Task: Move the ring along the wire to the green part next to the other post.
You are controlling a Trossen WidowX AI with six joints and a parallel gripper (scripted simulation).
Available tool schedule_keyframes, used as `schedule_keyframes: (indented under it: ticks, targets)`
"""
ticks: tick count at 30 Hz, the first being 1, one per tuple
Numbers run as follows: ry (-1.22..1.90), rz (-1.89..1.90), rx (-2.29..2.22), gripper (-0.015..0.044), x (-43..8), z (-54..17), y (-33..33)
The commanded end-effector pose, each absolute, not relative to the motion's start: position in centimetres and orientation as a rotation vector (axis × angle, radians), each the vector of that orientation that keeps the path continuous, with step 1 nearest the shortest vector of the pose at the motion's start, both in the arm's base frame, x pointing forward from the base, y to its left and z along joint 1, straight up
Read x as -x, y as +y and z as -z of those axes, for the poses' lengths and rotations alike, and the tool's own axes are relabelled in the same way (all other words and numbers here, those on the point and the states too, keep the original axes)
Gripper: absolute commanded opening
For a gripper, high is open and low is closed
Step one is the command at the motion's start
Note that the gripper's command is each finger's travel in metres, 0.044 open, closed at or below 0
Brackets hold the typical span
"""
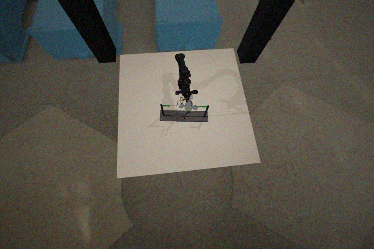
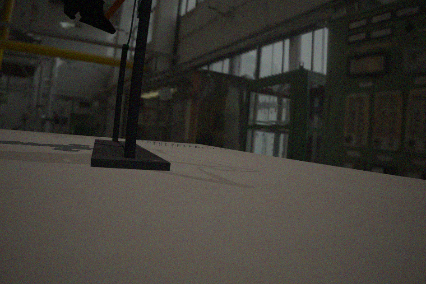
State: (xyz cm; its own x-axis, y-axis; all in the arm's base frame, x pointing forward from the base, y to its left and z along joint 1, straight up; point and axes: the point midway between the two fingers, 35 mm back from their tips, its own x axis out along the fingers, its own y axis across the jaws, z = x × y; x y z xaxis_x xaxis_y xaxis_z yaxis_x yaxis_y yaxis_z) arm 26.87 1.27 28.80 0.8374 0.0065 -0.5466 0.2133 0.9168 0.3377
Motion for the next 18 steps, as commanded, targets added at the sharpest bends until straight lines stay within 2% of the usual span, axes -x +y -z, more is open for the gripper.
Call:
schedule_keyframes:
  ticks: [1, 18]
  targets:
    - [0.568, 0.134, -0.329, -0.0150, -26.9, -28.9, 0.9]
    - [0.569, 0.220, -0.058, -0.0150, -26.7, -28.5, -0.6]
